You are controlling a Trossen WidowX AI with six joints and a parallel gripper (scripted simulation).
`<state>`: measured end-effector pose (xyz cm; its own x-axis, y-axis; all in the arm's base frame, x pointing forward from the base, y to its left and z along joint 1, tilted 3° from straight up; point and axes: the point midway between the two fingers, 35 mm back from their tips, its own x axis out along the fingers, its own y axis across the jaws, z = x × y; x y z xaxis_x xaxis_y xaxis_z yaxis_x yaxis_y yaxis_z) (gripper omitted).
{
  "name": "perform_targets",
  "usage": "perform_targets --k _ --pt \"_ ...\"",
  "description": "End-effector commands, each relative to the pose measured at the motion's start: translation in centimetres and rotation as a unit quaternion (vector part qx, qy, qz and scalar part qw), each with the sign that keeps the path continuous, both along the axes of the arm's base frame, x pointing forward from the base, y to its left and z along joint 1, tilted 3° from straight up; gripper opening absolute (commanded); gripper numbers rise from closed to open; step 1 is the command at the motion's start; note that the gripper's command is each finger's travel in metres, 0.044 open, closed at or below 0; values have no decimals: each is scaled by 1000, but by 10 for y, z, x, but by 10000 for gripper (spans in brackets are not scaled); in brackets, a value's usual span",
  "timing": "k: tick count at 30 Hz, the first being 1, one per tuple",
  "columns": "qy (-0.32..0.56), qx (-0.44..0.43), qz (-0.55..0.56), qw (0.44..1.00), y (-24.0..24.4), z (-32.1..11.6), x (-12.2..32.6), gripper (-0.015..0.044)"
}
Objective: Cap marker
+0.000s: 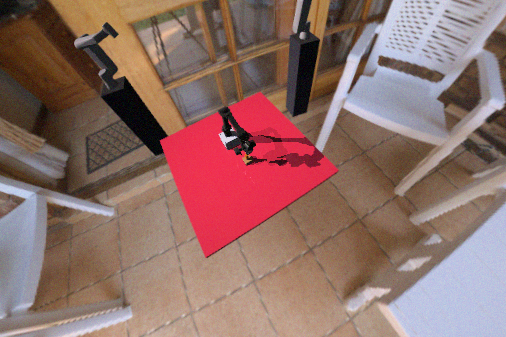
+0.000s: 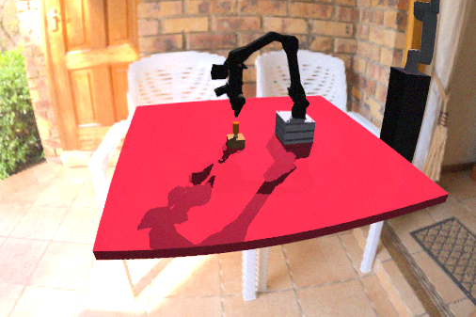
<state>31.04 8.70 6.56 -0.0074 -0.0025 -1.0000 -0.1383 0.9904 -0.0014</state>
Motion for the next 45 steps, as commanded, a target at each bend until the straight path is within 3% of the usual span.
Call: perform_targets --k 1,15,45 --pt "11 -1 21 1000 -2 -11 -4 361" --pt "11 -1 21 1000 -2 -11 -4 0" --pt "11 -1 21 1000 -2 -39 -5 0"
